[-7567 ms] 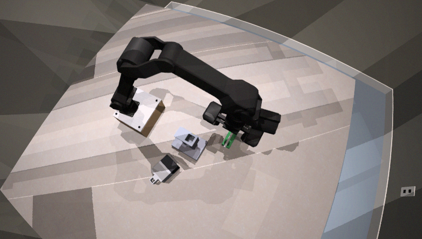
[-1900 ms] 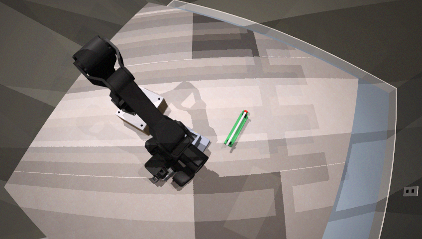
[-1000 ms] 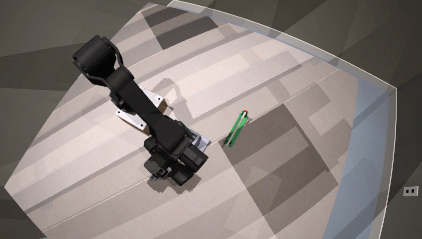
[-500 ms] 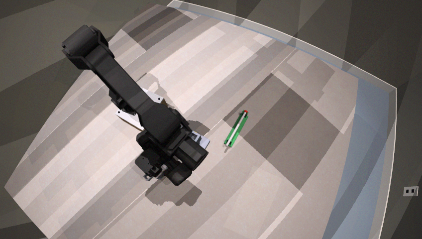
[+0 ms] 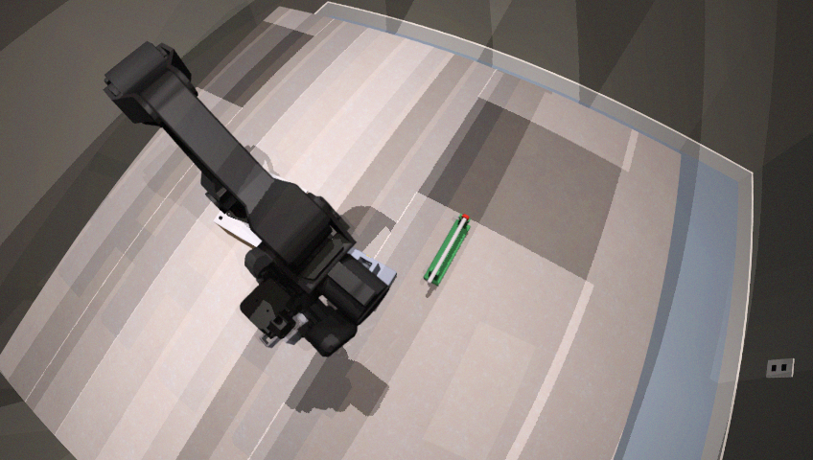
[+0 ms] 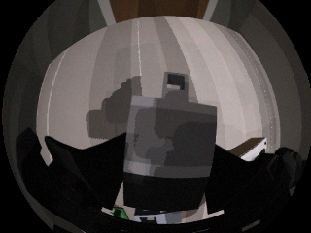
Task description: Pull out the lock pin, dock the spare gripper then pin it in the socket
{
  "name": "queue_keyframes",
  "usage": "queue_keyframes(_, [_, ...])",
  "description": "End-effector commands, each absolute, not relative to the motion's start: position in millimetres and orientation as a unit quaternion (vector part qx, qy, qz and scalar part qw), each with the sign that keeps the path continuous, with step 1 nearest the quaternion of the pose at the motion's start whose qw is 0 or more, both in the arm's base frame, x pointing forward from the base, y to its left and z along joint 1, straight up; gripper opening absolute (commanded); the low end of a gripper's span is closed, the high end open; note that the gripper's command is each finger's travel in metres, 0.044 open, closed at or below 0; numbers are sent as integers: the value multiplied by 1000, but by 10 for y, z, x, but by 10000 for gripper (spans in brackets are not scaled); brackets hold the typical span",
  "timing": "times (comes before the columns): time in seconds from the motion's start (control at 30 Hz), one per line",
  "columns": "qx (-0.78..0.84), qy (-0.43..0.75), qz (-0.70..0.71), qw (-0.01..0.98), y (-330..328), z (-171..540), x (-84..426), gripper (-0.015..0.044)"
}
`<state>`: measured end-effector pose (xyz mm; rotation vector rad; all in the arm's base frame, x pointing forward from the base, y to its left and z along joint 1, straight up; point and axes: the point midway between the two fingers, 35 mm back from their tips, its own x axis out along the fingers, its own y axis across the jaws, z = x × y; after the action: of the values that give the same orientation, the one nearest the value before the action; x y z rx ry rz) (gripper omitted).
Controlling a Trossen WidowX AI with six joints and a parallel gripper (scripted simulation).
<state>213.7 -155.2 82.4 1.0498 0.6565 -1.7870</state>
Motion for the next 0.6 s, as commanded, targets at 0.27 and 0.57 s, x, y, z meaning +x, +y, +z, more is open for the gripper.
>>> queue_keyframes(0.27, [444, 326, -707, 443, -1455, 760, 2124, 0])
queue_keyframes(0.57, [472, 401, -669, 410, -1303, 708, 2111, 0])
